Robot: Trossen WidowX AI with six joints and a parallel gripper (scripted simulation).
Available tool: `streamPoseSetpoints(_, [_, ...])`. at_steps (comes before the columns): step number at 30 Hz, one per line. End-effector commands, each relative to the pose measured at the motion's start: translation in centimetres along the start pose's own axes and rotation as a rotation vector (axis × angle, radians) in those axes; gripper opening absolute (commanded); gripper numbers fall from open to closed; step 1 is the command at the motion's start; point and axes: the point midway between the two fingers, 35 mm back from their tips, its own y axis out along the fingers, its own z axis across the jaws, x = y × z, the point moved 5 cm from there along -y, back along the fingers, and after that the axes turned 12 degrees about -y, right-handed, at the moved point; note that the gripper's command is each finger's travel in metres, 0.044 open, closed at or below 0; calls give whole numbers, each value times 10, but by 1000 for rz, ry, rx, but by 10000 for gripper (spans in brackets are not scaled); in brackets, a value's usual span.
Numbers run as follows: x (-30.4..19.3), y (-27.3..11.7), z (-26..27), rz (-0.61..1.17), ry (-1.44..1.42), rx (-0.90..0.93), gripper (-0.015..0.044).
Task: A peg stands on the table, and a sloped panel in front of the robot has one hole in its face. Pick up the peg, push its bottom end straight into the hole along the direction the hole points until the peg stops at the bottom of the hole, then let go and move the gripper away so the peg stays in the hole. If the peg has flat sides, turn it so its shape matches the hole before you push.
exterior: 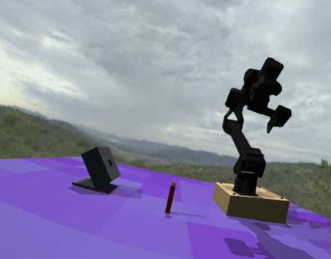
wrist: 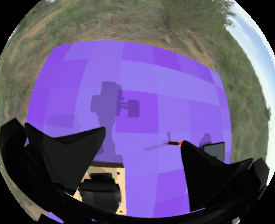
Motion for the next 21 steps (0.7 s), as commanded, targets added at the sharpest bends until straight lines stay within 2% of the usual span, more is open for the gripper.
streamPoseSetpoints(1, [0, 0, 0, 1, 2, 0, 426])
streamPoseSetpoints(2, [1, 1, 0, 6, 8, -1, 440])
streamPoseSetpoints(21, [20, 36, -17, 171, 236, -31, 440])
